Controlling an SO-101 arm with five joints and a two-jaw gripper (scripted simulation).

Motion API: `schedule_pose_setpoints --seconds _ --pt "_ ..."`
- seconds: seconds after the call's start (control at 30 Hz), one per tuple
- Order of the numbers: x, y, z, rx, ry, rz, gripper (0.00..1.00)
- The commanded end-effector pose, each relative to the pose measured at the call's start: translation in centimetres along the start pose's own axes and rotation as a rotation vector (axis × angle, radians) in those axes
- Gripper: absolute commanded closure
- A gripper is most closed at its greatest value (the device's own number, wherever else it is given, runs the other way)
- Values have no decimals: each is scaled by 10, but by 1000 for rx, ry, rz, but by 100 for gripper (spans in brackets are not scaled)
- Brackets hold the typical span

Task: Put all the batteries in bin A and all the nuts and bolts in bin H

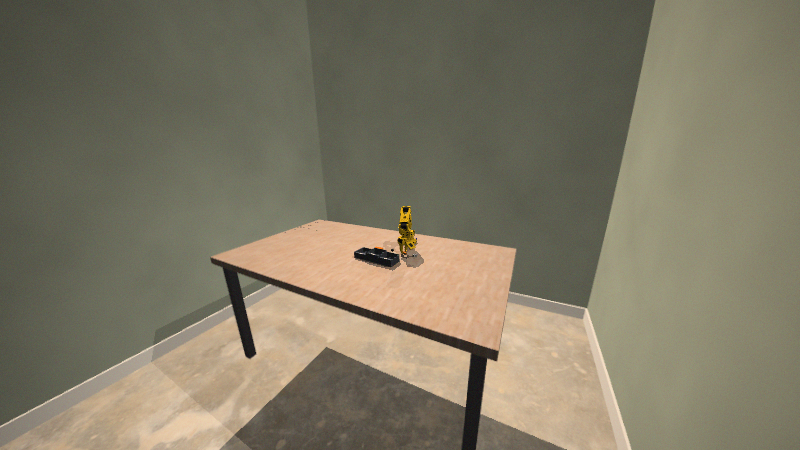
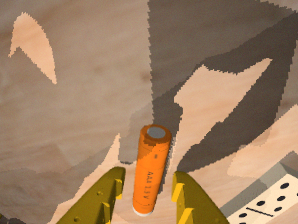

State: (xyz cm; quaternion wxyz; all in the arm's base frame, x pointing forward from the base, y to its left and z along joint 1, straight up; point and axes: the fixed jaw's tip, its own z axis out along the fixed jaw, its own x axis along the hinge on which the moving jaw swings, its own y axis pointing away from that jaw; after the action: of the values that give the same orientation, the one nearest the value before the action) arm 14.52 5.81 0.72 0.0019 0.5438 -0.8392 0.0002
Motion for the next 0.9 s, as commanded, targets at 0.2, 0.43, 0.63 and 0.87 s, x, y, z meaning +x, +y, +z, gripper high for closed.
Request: schedule_pose_setpoints --seconds 0.2,0.43,0.63,0.87 --pt "-2 0 -1 8 -9 -18 95" --pt "-2 0 -1 8 -9 -18 99" --pt "-2 0 -1 8 -9 -18 100" --pt "-2 0 -1 8 -9 -18 100"
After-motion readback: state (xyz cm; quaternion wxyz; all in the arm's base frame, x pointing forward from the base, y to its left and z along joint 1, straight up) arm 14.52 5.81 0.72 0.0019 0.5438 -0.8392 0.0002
